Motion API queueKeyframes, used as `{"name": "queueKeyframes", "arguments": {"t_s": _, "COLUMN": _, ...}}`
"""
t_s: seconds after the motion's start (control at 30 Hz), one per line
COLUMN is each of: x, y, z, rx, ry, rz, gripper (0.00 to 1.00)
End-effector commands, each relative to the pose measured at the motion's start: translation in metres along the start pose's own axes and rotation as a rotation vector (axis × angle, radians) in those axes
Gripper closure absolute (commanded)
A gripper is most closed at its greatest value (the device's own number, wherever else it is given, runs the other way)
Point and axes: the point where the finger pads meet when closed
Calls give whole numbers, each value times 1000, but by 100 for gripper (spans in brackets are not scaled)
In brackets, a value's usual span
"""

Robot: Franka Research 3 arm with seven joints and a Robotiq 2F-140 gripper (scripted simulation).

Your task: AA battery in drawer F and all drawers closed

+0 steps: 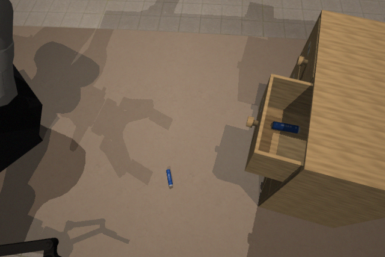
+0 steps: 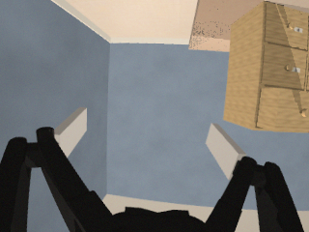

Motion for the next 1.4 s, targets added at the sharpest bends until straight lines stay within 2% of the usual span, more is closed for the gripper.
{"name": "queueKeyframes", "arguments": {"t_s": 0.0, "x": -5, "y": -1, "z": 3, "rx": 5, "ry": -35, "rz": -74, "gripper": 0}}
{"name": "queueKeyframes", "arguments": {"t_s": 0.43, "x": -4, "y": -1, "z": 5, "rx": 9, "ry": -50, "rz": -74, "gripper": 0}}
{"name": "queueKeyframes", "arguments": {"t_s": 0.47, "x": -4, "y": -1, "z": 5, "rx": 9, "ry": -50, "rz": -74, "gripper": 100}}
{"name": "queueKeyframes", "arguments": {"t_s": 1.37, "x": -4, "y": -1, "z": 5, "rx": 9, "ry": -50, "rz": -74, "gripper": 100}}
Point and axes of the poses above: the point where the finger pads meet when closed, its own z axis out along the fingers, its own y axis across the jaws, x = y × z, and after that the axes turned 15 degrees about -z, right-handed
